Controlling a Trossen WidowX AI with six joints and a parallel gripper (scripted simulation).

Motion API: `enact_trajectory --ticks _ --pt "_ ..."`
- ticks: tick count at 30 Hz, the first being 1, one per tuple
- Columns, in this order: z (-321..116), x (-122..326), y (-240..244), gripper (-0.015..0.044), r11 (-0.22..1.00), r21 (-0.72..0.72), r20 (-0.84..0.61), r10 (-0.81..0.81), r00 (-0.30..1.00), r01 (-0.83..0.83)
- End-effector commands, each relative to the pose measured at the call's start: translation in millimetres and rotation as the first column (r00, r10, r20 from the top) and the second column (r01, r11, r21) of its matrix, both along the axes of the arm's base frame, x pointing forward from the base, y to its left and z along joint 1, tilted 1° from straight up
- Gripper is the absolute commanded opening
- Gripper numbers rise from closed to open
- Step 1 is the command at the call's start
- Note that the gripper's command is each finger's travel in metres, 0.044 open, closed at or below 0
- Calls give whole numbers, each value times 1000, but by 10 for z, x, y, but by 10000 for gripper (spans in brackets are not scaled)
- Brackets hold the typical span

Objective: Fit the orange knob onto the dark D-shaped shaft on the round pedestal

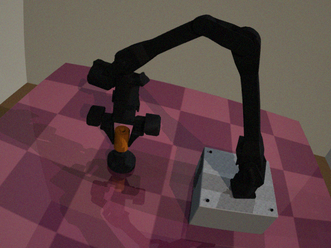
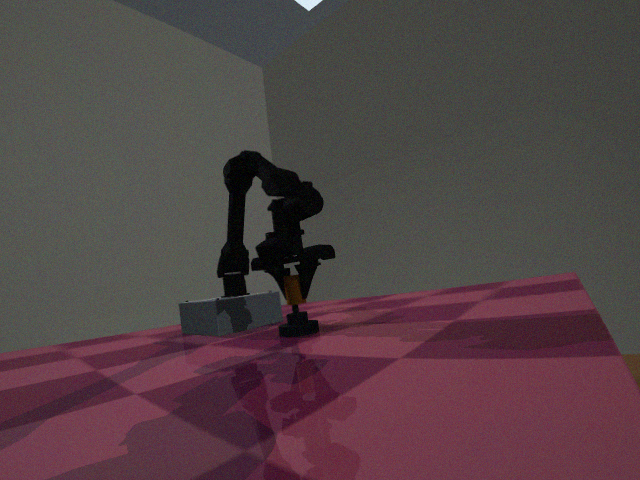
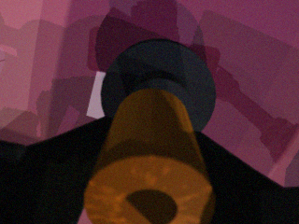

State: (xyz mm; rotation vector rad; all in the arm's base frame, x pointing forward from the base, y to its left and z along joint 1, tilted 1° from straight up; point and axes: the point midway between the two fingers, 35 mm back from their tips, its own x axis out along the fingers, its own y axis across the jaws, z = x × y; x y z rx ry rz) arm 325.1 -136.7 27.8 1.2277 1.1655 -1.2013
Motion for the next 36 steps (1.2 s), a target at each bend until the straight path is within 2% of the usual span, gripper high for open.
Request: enact_trajectory --ticks 1,36 --pt "-11 -5 2 0 1000 0 1 -7 1000 7" --pt "-36 -37 15 0 1000 0 1 -7 1000 7"
